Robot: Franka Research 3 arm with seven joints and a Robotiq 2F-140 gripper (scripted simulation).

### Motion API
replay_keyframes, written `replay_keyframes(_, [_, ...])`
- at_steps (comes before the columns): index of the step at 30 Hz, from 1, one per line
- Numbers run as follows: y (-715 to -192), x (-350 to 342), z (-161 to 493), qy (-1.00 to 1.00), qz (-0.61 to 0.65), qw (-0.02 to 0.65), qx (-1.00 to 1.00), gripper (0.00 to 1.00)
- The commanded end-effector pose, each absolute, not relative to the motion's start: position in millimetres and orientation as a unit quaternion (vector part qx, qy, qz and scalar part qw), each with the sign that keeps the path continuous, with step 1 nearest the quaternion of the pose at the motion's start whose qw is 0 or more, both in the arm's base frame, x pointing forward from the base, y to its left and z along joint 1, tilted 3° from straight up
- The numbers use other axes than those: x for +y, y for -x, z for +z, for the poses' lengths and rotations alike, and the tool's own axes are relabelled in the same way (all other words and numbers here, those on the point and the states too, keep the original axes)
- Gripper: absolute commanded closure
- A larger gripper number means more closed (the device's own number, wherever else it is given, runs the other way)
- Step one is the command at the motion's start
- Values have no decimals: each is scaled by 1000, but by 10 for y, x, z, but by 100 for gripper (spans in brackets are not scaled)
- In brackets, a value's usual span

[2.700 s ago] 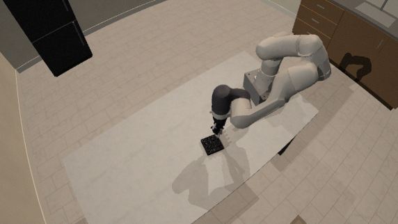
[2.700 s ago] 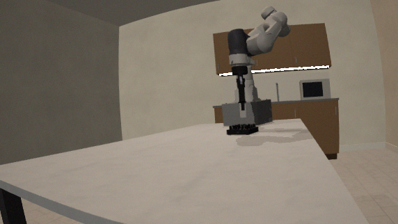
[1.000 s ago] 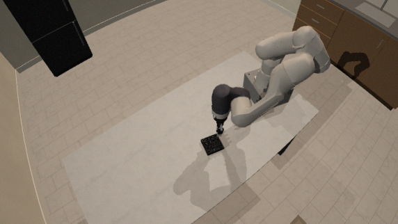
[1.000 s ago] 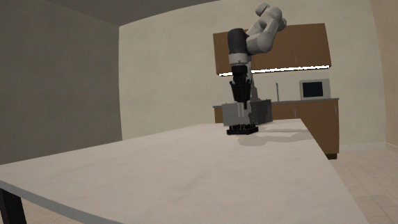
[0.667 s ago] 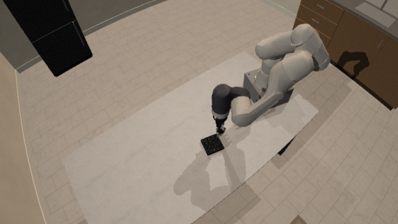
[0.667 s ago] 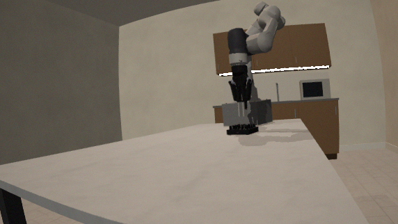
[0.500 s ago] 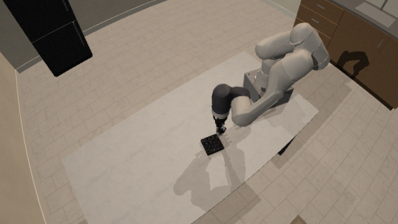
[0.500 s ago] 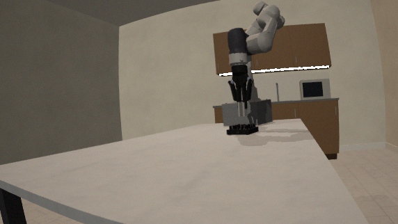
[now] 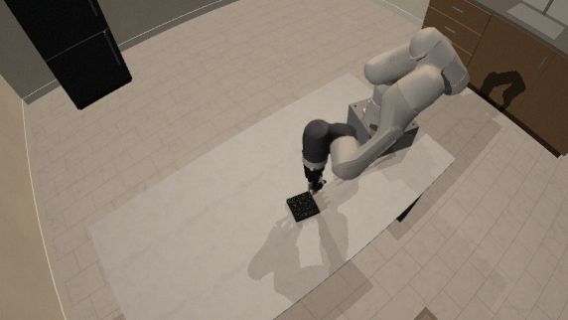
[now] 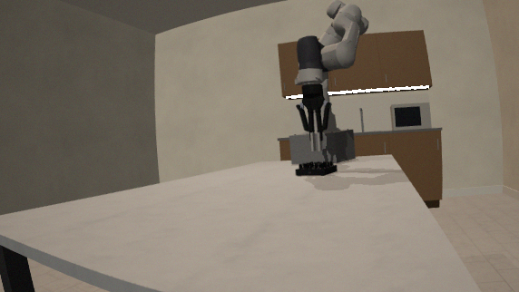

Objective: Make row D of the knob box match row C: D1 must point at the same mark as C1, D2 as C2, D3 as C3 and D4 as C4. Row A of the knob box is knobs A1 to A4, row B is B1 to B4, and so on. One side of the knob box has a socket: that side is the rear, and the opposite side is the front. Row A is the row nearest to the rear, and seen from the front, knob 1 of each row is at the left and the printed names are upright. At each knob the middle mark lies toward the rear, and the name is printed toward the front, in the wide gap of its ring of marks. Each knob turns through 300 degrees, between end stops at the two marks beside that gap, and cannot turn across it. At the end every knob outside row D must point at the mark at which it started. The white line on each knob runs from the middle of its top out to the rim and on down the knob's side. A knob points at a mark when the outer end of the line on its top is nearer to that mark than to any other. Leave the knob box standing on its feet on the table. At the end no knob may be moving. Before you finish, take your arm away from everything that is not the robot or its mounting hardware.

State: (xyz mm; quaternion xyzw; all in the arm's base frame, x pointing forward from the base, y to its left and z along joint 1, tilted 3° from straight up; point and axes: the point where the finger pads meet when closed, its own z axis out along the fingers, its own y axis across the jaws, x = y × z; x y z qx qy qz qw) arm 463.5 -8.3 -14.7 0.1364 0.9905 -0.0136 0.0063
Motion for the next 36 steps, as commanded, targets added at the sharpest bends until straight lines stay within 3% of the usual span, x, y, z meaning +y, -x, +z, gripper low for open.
replay_keyframes(1, [-4643, -109, -140, -59, -15, 10, 998, 88])
replay_keyframes(36, [-4685, -80, -72, 213, -17, 13, 977, 88])
